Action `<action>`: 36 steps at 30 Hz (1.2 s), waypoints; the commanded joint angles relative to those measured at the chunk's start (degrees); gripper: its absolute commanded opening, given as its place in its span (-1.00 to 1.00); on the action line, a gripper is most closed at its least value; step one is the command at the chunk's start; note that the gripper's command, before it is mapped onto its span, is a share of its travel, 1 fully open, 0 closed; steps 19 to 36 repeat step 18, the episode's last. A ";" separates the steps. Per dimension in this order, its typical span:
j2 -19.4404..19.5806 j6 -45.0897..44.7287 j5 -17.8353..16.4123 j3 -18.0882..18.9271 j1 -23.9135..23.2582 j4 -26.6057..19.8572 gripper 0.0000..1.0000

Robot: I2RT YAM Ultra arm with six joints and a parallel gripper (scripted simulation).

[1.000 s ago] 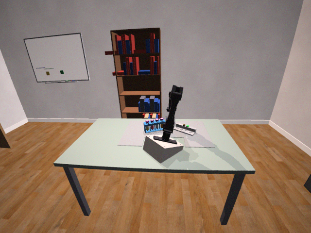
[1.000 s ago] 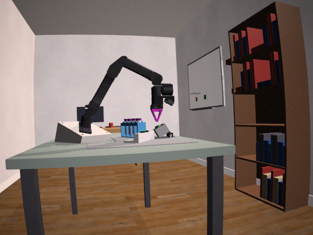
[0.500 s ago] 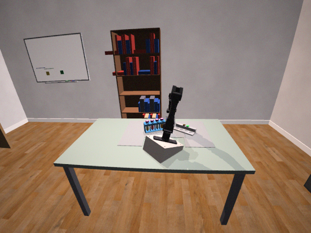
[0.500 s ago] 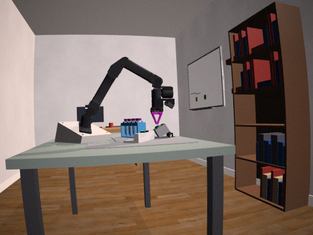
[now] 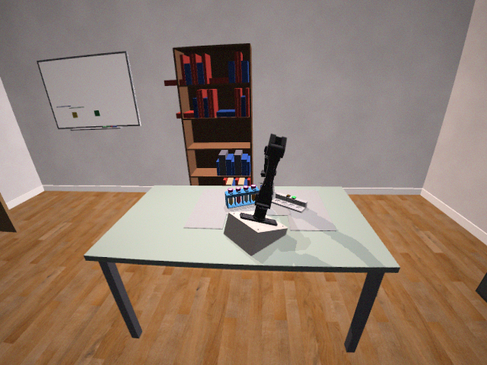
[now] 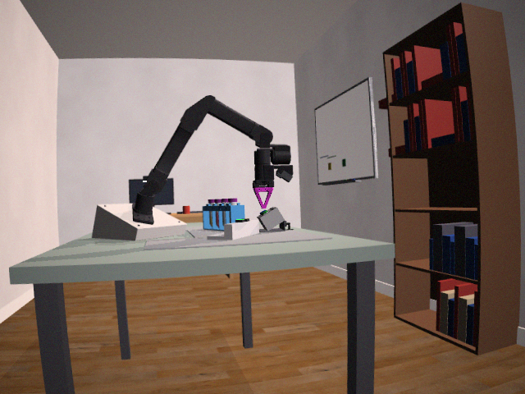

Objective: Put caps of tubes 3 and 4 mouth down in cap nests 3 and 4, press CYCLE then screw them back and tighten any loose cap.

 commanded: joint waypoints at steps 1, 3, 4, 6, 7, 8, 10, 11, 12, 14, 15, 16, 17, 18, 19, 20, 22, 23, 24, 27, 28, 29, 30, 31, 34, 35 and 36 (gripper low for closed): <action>-0.69 -0.18 -0.04 0.29 0.08 0.14 -1.00; -0.69 -0.18 -0.04 0.29 0.08 0.14 -1.00; -0.70 -0.19 -0.04 0.28 0.07 0.13 -1.00; -0.72 -0.21 -0.05 0.28 0.05 0.12 -1.00; -0.73 -0.22 -0.05 0.28 0.04 0.11 -1.00; -0.69 -0.24 -0.06 0.20 0.02 0.24 -1.00; -0.63 -0.30 -0.07 -0.01 -0.04 0.53 -1.00; -0.59 -0.32 -0.08 -0.11 -0.06 0.67 -1.00; -0.56 -0.35 -0.09 -0.20 -0.09 0.81 -1.00; -0.48 -0.40 -0.10 -0.39 -0.14 1.08 -1.00; -0.44 -0.43 -0.10 -0.48 -0.17 1.22 -1.00; -0.40 -0.45 -0.11 -0.57 -0.19 1.36 -1.00; -0.36 -0.48 -0.12 -0.66 -0.22 1.49 -1.00; -0.32 -0.51 -0.12 -0.75 -0.25 1.63 -1.00; -0.32 -0.51 -0.12 -0.75 -0.25 1.63 -1.00; -0.32 -0.51 -0.12 -0.75 -0.25 1.63 -1.00; -0.32 -0.51 -0.12 -0.75 -0.25 1.63 -1.00; -0.32 -0.51 -0.12 -0.75 -0.25 1.63 -1.00; -0.32 -0.51 -0.12 -0.75 -0.25 1.63 -1.00; -0.32 -0.51 -0.12 -0.75 -0.25 1.63 -1.00; -0.32 -0.51 -0.12 -0.75 -0.25 1.63 -1.00; -0.32 -0.51 -0.12 -0.75 -0.25 1.63 -1.00; -0.32 -0.51 -0.12 -0.75 -0.25 1.63 -1.00; -0.32 -0.51 -0.12 -0.75 -0.25 1.63 -1.00; -0.32 -0.51 -0.12 -0.75 -0.25 1.63 -1.00; -0.32 -0.51 -0.12 -0.75 -0.25 1.63 -1.00; -0.32 -0.51 -0.12 -0.75 -0.25 1.63 -1.00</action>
